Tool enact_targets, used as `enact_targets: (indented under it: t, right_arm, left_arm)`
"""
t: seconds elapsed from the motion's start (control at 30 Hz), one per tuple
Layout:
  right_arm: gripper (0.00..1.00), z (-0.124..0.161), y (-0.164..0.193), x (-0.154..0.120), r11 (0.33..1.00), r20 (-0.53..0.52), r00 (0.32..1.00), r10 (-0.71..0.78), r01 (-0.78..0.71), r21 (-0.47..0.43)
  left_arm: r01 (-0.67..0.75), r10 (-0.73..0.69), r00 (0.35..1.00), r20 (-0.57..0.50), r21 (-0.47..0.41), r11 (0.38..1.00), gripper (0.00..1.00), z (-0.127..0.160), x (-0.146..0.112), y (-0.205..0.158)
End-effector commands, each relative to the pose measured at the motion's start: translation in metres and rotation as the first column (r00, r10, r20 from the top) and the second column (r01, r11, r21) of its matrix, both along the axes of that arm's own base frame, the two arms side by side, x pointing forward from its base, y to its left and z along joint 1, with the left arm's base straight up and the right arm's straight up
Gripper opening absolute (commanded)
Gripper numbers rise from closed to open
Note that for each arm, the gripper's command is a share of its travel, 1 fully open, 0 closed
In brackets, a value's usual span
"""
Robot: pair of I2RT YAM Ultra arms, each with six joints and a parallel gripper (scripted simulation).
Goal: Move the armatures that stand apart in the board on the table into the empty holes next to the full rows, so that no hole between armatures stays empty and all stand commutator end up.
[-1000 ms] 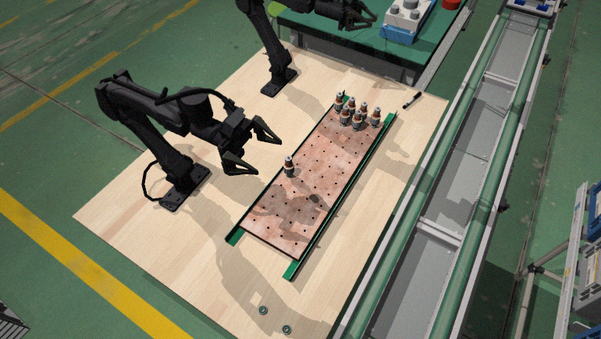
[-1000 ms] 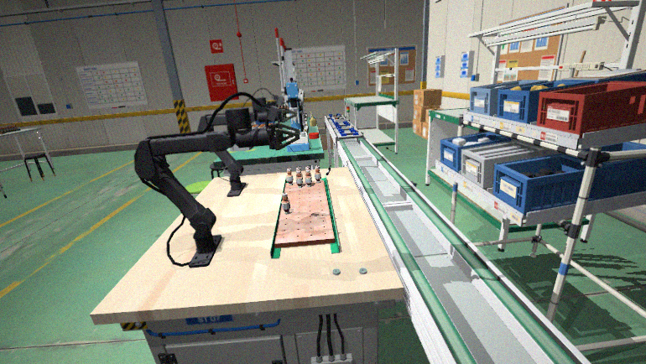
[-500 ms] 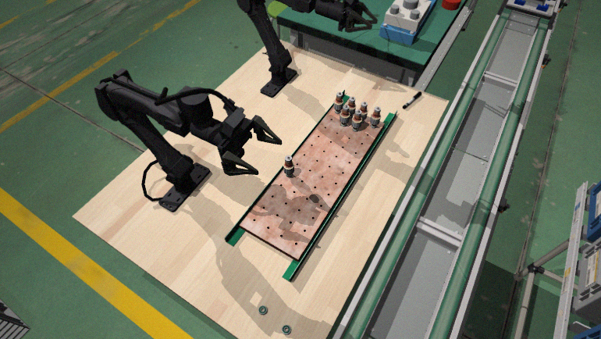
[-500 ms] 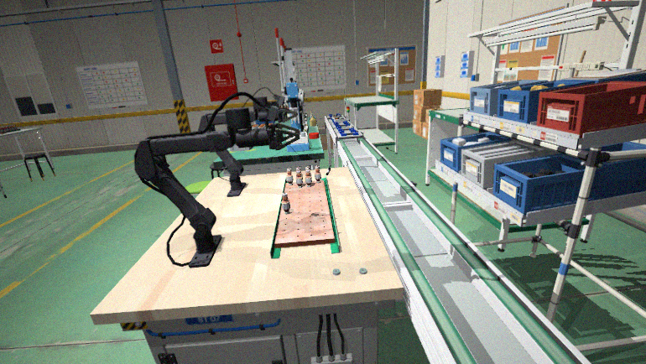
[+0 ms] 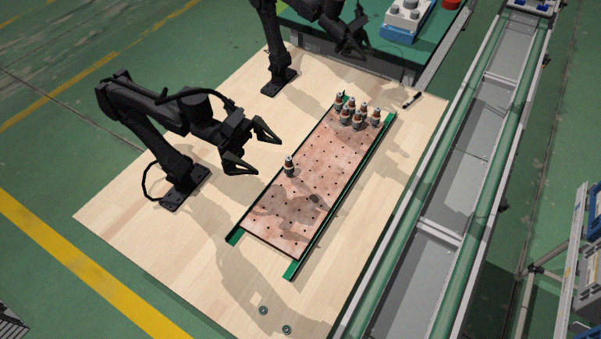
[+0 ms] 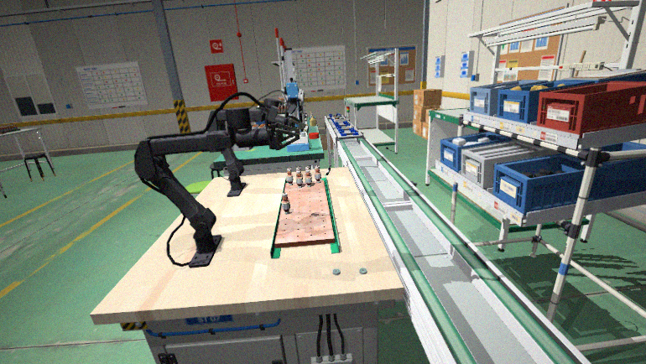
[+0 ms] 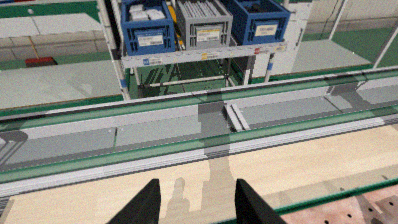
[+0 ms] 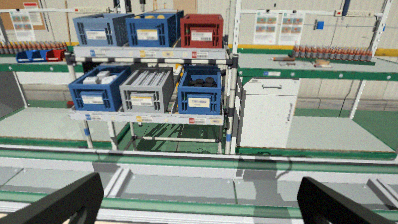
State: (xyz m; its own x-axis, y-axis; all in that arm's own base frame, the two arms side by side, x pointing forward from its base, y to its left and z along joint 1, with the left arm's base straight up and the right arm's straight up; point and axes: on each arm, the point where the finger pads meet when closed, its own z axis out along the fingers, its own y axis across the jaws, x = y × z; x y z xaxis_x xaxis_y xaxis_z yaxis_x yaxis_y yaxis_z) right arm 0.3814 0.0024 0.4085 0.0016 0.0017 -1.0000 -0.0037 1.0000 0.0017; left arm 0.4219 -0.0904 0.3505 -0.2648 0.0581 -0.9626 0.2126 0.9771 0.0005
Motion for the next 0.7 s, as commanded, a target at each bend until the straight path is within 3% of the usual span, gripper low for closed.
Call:
enact_targets:
  t: [0.0,0.67]
  right_arm:
    - [1.00,0.025,-0.002,-0.008,1.000,0.051,0.999,-0.012,0.012,0.011]
    - [1.00,0.025,-0.002,-0.008,1.000,0.051,0.999,-0.012,0.012,0.011]
  left_arm:
    - [0.033,-0.033,0.999,-0.020,-0.001,0.999,0.38,0.010,0.003,-0.019]
    - [0.292,-0.264,0.918,-0.296,0.053,0.955,0.38,-0.058,-0.004,-0.139]
